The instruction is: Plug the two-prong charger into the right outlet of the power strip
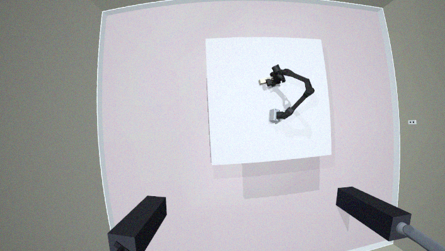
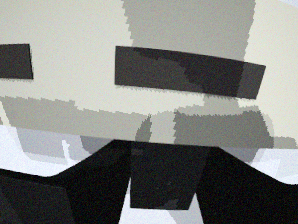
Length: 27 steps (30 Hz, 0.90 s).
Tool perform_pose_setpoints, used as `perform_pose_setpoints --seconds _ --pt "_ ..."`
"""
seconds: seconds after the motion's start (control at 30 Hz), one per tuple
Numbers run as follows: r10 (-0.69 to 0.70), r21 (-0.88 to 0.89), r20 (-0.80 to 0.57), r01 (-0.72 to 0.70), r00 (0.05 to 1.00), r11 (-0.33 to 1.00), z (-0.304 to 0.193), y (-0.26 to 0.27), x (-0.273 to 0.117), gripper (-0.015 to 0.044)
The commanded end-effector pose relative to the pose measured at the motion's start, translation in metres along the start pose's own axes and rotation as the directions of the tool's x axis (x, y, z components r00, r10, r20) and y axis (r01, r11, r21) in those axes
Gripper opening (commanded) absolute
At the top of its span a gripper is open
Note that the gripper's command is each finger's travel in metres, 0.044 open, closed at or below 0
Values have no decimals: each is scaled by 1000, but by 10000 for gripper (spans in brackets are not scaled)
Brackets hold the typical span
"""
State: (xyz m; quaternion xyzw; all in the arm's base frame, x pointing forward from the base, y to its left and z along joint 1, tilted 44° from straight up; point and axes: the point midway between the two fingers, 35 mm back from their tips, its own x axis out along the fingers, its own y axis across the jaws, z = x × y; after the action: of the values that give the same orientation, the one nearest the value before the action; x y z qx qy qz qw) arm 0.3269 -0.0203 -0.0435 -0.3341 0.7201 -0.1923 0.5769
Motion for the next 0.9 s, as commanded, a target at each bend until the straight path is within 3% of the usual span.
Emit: perform_pose_setpoints --seconds 0.0,0.87 --pt "-1 12 15 1 1000 1000 4 -1 -1 0" --pt "-1 12 15 1 1000 1000 7 -1 0 0"
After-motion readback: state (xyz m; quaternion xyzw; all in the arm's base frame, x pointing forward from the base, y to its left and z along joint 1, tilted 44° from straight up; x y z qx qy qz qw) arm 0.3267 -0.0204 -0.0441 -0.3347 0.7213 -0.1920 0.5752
